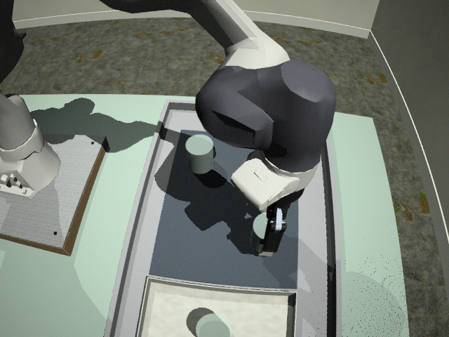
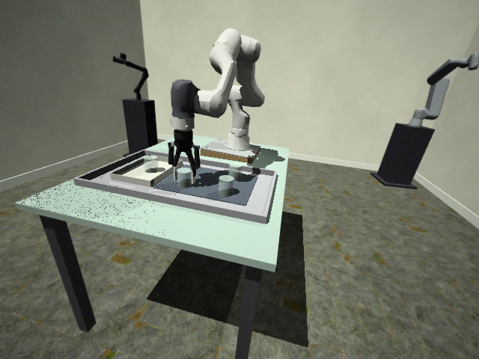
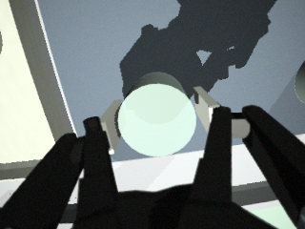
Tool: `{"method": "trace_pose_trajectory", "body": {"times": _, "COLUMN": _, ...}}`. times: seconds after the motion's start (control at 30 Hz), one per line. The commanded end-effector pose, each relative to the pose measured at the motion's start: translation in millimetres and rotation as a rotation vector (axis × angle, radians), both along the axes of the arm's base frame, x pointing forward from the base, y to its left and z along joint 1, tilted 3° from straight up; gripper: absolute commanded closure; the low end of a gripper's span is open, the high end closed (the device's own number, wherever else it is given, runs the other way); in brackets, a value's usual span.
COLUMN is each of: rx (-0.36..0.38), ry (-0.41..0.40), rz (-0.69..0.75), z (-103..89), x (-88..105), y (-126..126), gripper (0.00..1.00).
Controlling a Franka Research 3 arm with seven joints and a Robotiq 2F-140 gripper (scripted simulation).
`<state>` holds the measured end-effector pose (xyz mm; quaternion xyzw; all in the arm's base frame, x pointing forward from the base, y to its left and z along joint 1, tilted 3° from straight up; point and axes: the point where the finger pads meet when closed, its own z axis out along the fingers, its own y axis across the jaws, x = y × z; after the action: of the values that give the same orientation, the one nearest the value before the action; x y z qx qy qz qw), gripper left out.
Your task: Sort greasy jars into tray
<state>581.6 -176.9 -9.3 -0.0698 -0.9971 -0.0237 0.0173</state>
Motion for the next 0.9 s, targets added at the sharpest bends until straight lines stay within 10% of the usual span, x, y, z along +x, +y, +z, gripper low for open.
{"method": "trace_pose_trajectory", "body": {"times": 0.0, "rx": 0.001, "ry": -0.003, "rz": 0.001, "z": -0.5, "x": 0.6, "y": -0.6, "gripper": 0.48}}
{"method": "trace_pose_trajectory", "body": {"times": 0.87, "rx": 0.001, "ry": -0.003, "rz": 0.001, "z": -0.5, "x": 0.6, "y": -0.6, "gripper": 0.54}}
